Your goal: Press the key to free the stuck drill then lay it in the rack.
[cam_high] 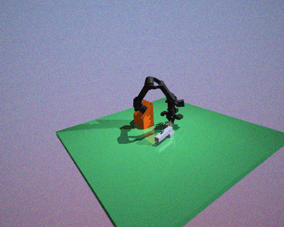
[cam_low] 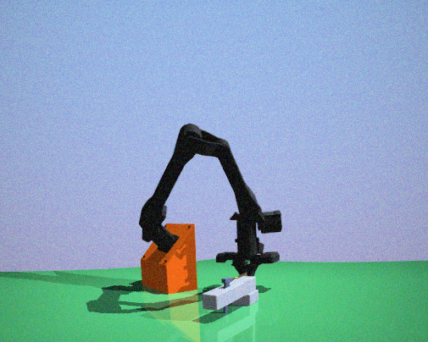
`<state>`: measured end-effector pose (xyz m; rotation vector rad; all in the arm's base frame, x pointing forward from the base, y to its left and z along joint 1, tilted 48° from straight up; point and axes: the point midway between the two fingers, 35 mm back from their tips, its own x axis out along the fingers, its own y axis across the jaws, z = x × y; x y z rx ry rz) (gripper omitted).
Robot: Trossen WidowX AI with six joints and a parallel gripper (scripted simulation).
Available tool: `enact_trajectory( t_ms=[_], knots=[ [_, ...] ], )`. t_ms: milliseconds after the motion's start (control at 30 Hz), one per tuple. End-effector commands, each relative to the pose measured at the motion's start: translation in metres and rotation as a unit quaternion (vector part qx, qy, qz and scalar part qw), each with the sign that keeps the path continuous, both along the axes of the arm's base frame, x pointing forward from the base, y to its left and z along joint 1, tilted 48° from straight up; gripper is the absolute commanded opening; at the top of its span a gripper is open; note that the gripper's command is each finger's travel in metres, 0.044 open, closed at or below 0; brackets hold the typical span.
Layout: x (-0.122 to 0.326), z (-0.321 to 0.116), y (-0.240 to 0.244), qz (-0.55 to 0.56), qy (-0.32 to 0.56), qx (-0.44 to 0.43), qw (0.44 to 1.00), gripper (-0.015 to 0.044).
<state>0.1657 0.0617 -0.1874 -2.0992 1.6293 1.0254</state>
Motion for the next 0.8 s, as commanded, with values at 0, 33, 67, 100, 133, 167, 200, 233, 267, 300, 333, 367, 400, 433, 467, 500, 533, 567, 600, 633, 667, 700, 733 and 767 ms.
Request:
enact_trajectory(
  t_ms=[0, 33, 67, 100, 133, 167, 200, 233, 267, 300, 333, 367, 400, 433, 467, 500, 533, 567, 600, 633, 667, 700, 733, 767],
  knots=[
    [0.0000, -0.0028, -0.0066, 0.001, 0.002, -0.004, 1.000, 0.0000],
    [0.0000, -0.0033, -0.0073, 0.001, 0.002, -0.004, 1.000, 0.0000],
    [-0.0001, -0.0036, -0.0078, 0.001, 0.002, -0.004, 1.000, 0.0000],
    [-0.0002, -0.0038, -0.0084, 0.001, 0.002, -0.004, 1.000, 0.0000],
    [-0.0004, -0.0039, -0.0087, 0.001, 0.002, -0.004, 1.000, 0.0000],
    [-0.0005, -0.0039, -0.0090, 0.001, 0.002, -0.004, 1.000, 0.0000],
    [-0.0005, -0.0039, -0.0092, 0.001, 0.002, -0.004, 1.000, 0.0000],
    [-0.0005, -0.0039, -0.0094, 0.001, 0.002, -0.004, 1.000, 0.0000],
    [-0.0005, -0.0039, -0.0095, 0.001, 0.002, -0.004, 1.000, 0.0000],
    [-0.0005, -0.0039, -0.0097, 0.001, 0.002, -0.004, 1.000, 0.0000],
    [-0.0005, -0.0039, -0.0098, 0.001, 0.002, -0.004, 1.000, 0.0000],
    [-0.0005, -0.0038, -0.0100, 0.001, 0.002, -0.005, 1.000, 0.0000],
    [-0.0005, -0.0037, -0.0101, 0.001, 0.002, -0.005, 1.000, 0.0000],
    [-0.0004, -0.0037, -0.0102, 0.001, 0.002, -0.005, 1.000, 0.0000],
    [-0.0004, -0.0036, -0.0103, 0.001, 0.002, -0.005, 1.000, 0.0000],
    [-0.0004, -0.0036, -0.0103, 0.001, 0.002, -0.005, 1.000, 0.0000],
    [-0.0004, -0.0036, -0.0103, 0.001, 0.002, -0.005, 1.000, 0.0000],
    [-0.0004, -0.0035, -0.0104, 0.001, 0.002, -0.005, 1.000, 0.0000],
    [-0.0003, -0.0035, -0.0105, 0.001, 0.002, -0.005, 1.000, 0.0000],
    [-0.0003, -0.0033, -0.0106, 0.001, 0.002, -0.005, 1.000, 0.0000],
    [-0.0002, -0.0033, -0.0105, 0.001, 0.002, -0.005, 1.000, 0.0000],
    [-0.0002, -0.0033, -0.0105, 0.001, 0.002, -0.005, 1.000, 0.0000],
    [-0.0001, -0.0031, -0.0105, 0.001, 0.002, -0.005, 1.000, 0.0000],
    [-0.0001, -0.0031, -0.0105, 0.001, 0.002, -0.005, 1.000, 0.0000]
  ],
)
